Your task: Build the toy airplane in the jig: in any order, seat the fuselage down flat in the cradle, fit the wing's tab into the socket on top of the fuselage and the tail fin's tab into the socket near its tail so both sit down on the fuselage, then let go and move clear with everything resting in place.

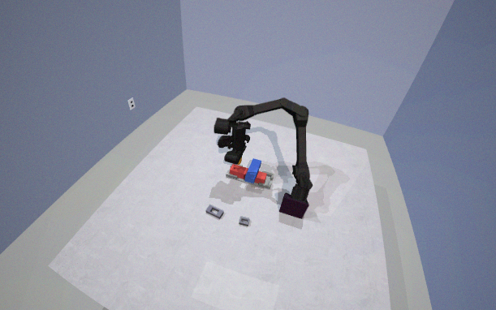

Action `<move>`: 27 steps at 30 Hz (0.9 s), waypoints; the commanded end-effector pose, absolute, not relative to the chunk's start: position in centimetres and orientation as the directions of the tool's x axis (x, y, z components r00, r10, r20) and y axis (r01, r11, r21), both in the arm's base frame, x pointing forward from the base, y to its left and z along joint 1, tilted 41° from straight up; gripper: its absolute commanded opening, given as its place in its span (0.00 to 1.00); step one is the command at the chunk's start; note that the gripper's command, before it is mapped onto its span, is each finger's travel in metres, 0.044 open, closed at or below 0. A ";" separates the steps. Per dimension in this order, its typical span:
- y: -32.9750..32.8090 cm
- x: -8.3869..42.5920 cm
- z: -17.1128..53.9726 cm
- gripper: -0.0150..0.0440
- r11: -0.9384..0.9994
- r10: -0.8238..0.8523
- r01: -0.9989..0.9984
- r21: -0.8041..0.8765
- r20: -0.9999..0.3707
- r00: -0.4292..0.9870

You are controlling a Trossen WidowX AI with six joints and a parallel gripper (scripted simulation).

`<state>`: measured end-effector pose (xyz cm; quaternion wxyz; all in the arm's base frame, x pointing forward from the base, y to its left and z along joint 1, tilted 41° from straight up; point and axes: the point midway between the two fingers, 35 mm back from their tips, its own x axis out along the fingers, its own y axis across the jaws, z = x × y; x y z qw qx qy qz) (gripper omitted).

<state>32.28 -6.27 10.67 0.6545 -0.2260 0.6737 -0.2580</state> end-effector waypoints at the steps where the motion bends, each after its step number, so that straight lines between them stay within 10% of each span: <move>1: -6.4 32.4 10.9 0.37 0.762 -0.645 0.032 -0.646 -0.763 -0.038; 27: -8.8 32.3 8.0 0.37 0.761 -0.647 0.032 -0.648 -0.762 -0.037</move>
